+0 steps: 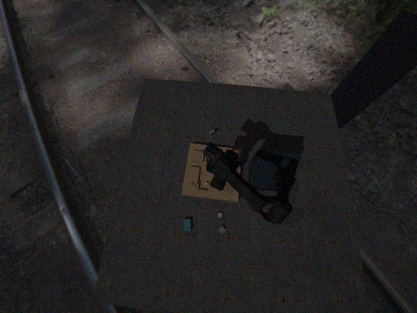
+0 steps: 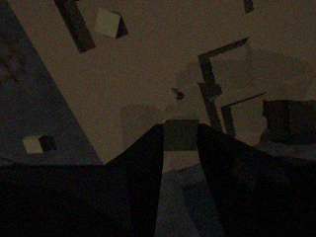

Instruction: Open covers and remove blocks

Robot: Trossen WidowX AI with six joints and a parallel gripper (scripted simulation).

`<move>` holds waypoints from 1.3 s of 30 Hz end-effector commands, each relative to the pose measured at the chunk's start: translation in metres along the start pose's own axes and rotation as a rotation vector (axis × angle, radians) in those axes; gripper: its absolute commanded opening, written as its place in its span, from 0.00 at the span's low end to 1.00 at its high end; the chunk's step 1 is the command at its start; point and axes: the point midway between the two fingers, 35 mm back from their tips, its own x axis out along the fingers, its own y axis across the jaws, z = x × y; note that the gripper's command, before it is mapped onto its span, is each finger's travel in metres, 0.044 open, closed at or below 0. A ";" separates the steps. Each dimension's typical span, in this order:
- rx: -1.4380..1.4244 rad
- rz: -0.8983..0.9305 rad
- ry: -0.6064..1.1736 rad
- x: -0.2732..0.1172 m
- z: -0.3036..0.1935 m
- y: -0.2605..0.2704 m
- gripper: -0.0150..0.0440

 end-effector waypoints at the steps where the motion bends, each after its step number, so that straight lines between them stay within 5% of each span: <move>1: 0.001 0.000 -0.006 -0.002 -0.009 0.019 0.39; 39: -0.002 0.021 0.003 -0.003 -0.105 0.133 0.39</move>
